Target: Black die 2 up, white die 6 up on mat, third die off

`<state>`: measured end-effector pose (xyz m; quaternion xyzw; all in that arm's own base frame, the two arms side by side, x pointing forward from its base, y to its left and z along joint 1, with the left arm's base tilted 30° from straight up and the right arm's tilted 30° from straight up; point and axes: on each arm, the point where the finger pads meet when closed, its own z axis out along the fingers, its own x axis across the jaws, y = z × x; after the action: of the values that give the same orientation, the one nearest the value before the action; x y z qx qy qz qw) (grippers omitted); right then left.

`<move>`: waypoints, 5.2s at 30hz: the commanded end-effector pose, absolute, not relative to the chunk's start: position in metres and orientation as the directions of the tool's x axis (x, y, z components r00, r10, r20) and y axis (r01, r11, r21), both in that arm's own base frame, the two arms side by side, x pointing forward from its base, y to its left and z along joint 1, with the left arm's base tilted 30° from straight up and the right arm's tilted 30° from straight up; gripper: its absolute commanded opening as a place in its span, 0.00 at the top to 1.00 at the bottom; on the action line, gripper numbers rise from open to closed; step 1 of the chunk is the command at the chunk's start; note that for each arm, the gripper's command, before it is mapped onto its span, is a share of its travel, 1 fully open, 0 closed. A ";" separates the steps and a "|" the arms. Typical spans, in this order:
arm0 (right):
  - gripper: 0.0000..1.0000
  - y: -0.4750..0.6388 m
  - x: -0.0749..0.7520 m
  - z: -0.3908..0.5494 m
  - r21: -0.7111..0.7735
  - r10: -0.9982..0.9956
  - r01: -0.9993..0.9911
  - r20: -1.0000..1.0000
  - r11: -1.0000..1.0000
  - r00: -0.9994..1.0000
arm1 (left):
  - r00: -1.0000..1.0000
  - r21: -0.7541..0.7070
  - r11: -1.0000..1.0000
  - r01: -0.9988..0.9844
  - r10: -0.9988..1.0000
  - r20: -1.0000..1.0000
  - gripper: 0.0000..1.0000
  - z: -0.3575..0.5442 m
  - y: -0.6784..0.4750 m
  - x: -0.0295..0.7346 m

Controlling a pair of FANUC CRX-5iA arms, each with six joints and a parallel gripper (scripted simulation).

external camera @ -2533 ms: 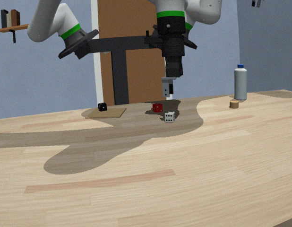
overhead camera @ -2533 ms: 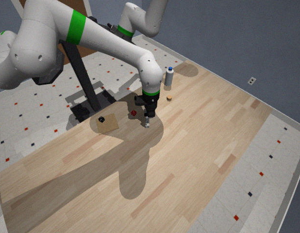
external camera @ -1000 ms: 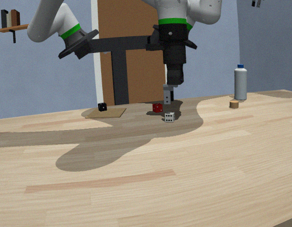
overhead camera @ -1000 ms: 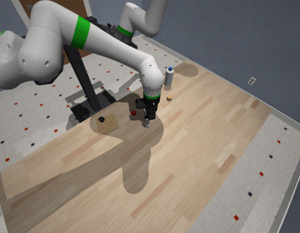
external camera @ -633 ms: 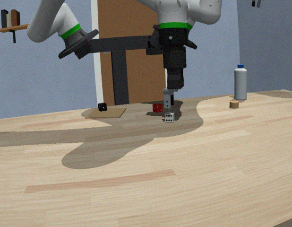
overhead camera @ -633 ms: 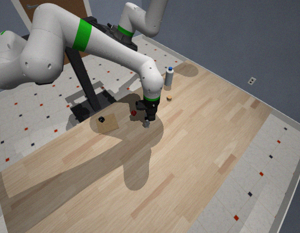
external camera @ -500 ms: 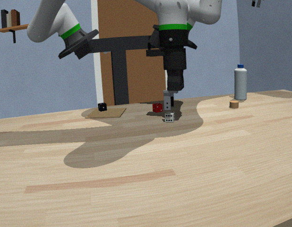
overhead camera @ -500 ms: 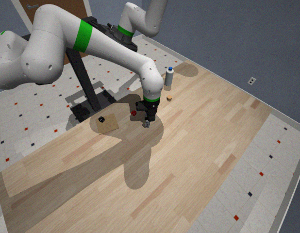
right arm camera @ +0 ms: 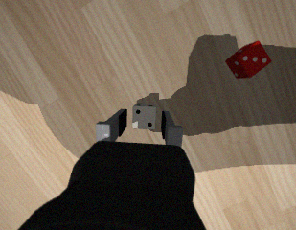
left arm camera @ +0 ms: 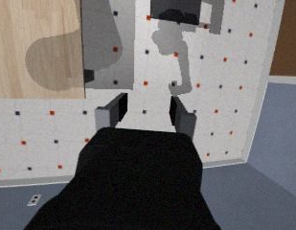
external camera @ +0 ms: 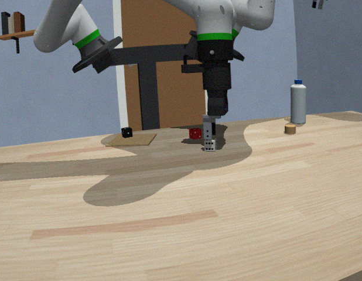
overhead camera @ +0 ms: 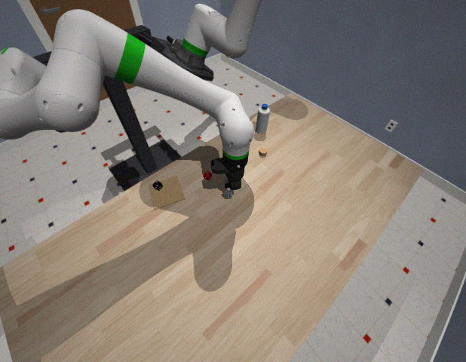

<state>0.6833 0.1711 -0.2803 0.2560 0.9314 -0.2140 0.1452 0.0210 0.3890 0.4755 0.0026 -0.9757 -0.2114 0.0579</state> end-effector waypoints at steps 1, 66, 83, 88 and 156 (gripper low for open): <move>0.13 0.172 0.684 -0.279 -0.323 0.414 0.539 -0.381 0.778 -0.827 | -0.993 0.414 0.910 0.019 -0.030 0.112 0.00 0.476 0.389 0.021; 0.13 0.156 0.691 -0.311 -0.323 0.414 0.539 -0.381 0.778 -0.827 | -0.993 0.414 0.910 0.019 -0.030 0.112 0.00 0.476 0.389 0.021; 0.13 0.156 0.691 -0.311 -0.323 0.414 0.539 -0.381 0.778 -0.827 | -0.993 0.414 0.910 0.019 -0.030 0.112 0.00 0.476 0.389 0.021; 0.43 0.156 0.691 -0.311 -0.323 0.414 0.539 -0.381 0.778 -0.827 | -0.993 0.414 0.910 0.019 -0.030 0.112 0.00 0.476 0.389 0.021; 0.43 0.198 0.674 -0.221 -0.344 0.370 0.494 -0.367 0.799 -0.853 | -0.993 0.414 0.910 0.019 -0.030 0.112 0.00 0.476 0.389 0.021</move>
<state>0.6735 0.2005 -0.2244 0.2483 0.9333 -0.2156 0.1439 0.0210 0.3890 0.4755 0.0026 -0.9757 -0.2114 0.0579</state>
